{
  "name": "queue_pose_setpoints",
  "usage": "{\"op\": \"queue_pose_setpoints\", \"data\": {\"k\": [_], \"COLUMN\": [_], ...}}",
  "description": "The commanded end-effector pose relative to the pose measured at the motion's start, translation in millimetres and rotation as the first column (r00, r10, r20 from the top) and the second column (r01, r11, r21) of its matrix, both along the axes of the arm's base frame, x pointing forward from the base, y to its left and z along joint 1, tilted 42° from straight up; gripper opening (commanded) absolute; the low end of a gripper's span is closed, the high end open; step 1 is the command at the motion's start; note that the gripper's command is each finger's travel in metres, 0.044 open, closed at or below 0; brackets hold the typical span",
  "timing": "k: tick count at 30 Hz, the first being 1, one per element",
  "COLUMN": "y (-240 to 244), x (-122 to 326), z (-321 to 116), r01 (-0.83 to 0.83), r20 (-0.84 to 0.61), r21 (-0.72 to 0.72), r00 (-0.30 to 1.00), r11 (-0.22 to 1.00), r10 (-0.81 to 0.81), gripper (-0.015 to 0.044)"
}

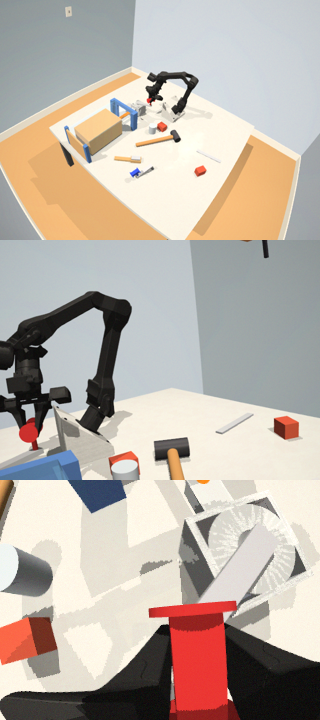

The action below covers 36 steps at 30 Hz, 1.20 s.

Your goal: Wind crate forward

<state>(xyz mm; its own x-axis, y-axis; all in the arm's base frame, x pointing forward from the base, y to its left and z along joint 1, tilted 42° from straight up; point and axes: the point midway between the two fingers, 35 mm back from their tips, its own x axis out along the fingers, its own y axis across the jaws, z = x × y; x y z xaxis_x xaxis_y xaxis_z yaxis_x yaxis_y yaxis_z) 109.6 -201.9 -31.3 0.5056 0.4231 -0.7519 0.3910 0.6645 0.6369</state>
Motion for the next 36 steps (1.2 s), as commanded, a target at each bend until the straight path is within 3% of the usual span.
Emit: {"op": "queue_pose_setpoints", "data": {"k": [1, 36], "y": [-1.3, -18.7], "x": [-8.1, -37.3], "z": [-6.9, -26.0], "r01": [-0.01, -0.01], "r20": [-0.018, -0.02], "r21": [0.001, -0.001], "r00": [1.0, 1.0], "r11": [1.0, 1.0], "r10": [0.01, 0.01], "gripper": [0.0, 0.0]}}
